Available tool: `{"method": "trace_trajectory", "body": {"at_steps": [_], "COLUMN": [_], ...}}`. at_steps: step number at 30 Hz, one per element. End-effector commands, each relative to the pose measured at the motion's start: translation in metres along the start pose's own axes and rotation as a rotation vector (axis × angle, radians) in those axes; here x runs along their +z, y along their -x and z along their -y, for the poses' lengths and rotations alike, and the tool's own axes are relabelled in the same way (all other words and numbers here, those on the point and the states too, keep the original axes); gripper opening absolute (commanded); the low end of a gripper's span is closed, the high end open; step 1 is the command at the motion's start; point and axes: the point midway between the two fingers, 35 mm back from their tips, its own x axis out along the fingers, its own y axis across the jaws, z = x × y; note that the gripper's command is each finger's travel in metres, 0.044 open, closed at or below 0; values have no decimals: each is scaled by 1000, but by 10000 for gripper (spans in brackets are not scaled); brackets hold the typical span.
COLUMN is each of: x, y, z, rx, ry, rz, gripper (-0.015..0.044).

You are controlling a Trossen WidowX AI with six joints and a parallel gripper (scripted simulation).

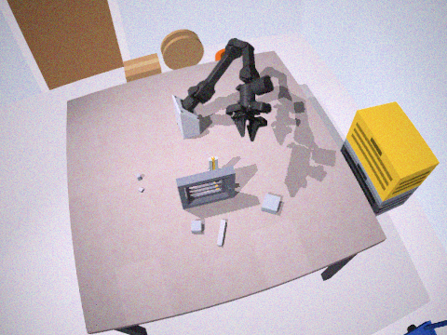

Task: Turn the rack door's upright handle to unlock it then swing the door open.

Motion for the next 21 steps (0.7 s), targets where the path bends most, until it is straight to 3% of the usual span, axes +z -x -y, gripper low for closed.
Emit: {"method": "trace_trajectory", "body": {"at_steps": [1, 21], "x": [-16, -86], "y": [-14, -47], "z": [2, 7], "rx": [49, 286], "ry": [-2, -119], "rz": [-113, -550], "gripper": [283, 283]}}
